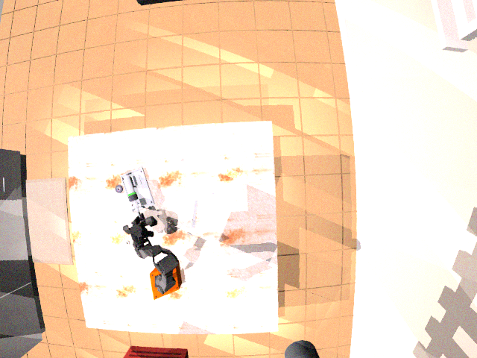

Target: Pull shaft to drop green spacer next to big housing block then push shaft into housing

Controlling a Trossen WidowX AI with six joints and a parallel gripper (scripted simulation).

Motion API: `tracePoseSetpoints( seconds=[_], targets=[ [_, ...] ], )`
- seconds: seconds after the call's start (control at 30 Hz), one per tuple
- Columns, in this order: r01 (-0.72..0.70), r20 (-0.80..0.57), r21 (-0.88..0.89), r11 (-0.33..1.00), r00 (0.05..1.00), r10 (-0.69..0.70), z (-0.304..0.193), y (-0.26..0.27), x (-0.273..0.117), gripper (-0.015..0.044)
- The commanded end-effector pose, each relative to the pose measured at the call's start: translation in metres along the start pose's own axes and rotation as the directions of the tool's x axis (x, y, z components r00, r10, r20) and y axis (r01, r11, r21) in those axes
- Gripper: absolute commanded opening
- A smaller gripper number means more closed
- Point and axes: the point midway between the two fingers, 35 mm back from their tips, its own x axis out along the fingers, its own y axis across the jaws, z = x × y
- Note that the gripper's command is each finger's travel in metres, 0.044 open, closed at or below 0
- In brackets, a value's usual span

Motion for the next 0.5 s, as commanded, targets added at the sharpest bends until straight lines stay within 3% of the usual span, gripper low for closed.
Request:
tracePoseSetpoints(
  seconds=[0.0, 0.47],
  targets=[
    [-0.002, 0.000, 0.003, 1.000, 1.000, 0.002, 0.0005, 0.0003, -0.0006, 0.0000],
    [-0.002, 0.000, 0.003, 1.000, 1.000, 0.002, 0.0016, 0.0003, -0.0017, 0.0000]
  ],
)
